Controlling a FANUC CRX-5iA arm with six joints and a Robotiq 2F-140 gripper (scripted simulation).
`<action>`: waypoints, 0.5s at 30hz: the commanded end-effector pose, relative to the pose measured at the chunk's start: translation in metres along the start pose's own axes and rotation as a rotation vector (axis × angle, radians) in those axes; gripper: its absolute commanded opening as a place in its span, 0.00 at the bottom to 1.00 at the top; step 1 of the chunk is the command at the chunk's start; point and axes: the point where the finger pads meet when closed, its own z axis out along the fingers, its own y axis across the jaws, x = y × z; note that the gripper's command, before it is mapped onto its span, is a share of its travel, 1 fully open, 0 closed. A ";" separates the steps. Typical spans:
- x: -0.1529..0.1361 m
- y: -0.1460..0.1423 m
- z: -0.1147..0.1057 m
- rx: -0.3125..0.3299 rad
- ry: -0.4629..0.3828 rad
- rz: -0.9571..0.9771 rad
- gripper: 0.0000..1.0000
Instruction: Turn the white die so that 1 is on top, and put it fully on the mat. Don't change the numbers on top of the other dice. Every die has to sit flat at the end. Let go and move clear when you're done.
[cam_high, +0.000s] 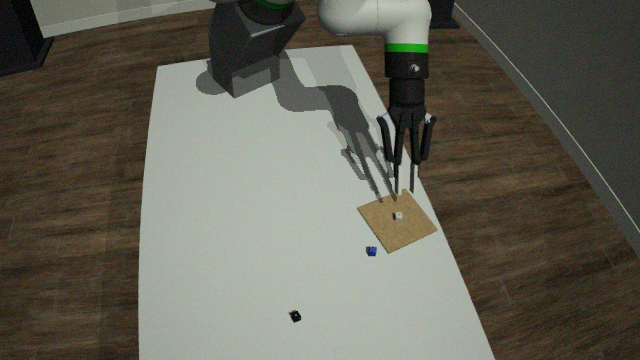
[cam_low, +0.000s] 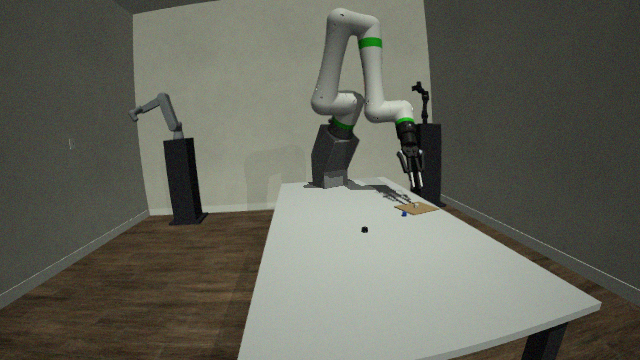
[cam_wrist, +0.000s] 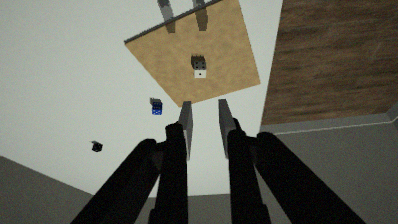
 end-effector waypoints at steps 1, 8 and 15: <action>-0.013 -0.003 -0.002 -0.004 0.167 0.002 0.27; -0.027 -0.004 -0.008 -0.007 0.295 0.002 0.27; -0.042 -0.007 -0.014 -0.005 0.432 0.001 0.27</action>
